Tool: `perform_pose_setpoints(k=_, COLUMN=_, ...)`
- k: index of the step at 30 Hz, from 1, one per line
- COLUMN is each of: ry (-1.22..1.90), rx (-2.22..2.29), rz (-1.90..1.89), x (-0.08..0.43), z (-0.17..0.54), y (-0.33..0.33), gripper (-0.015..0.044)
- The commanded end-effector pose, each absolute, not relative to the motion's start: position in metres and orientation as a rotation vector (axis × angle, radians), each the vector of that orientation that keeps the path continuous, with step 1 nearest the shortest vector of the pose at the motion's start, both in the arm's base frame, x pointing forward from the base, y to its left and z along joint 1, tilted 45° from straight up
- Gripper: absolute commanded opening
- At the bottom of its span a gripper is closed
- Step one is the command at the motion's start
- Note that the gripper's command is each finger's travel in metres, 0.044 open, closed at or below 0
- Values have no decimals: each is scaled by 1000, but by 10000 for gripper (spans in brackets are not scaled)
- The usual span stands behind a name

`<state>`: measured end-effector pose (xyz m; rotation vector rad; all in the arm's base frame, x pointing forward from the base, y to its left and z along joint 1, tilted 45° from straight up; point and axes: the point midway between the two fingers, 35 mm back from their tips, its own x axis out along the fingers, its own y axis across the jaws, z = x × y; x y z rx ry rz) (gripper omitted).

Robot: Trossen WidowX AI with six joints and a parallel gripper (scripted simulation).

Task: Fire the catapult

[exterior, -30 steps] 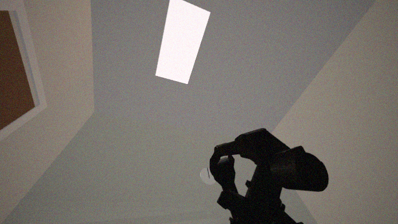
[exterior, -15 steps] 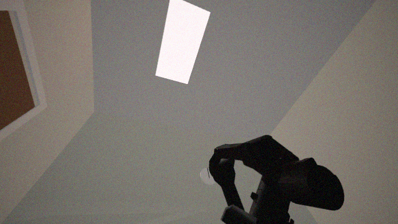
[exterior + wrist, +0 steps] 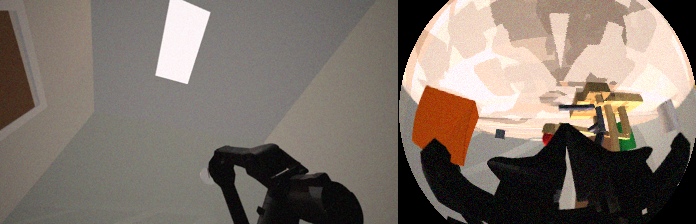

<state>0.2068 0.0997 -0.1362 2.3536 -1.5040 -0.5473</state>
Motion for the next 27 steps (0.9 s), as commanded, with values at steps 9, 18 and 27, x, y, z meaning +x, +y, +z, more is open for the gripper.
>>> perform_pose_setpoints(k=9, ry=-1494, rx=2336, rz=-545, x=203, z=-149, y=82, gripper=0)
perform_pose_setpoints(k=18, ry=-1494, rx=2335, rz=-544, x=200, z=-164, y=66, gripper=0)
perform_pose_setpoints(k=27, ry=-1356, rx=2314, rz=-628, x=180, z=-120, y=167, gripper=0)
